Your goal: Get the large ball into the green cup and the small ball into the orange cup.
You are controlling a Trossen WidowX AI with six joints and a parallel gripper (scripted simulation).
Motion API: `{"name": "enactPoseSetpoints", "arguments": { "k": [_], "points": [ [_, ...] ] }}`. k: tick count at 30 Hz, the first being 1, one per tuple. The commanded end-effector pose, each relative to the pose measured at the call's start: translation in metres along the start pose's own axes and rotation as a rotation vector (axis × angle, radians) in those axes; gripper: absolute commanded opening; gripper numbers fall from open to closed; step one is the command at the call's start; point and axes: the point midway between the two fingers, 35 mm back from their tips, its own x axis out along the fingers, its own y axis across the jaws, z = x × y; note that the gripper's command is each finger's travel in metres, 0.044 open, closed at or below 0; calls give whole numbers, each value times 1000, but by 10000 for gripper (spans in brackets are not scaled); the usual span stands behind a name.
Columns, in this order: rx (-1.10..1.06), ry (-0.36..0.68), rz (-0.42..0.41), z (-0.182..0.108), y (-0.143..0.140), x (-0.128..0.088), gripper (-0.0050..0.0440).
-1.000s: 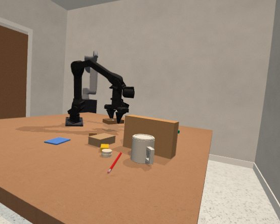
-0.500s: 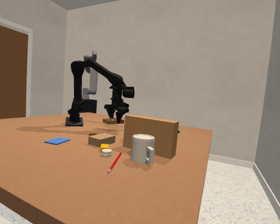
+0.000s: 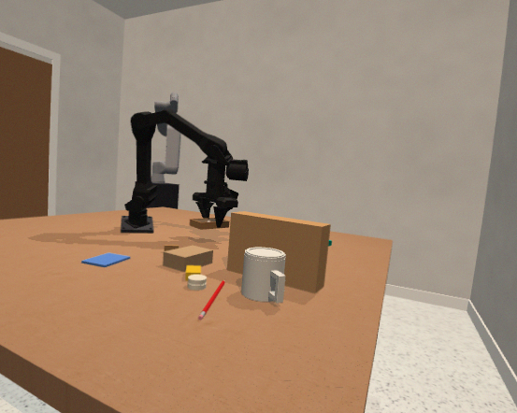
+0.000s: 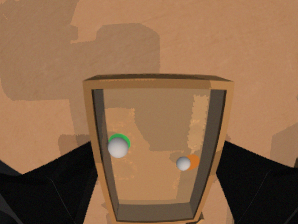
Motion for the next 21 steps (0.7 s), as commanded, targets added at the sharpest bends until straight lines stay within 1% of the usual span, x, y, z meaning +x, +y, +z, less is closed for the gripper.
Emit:
{"name": "enactPoseSetpoints", "arguments": {
  "k": [1, 21],
  "points": [
    [-2, 3, 0, 0, 0, 0, 0],
    [-2, 10, -5, 0, 0, 0, 0]
  ]
}}
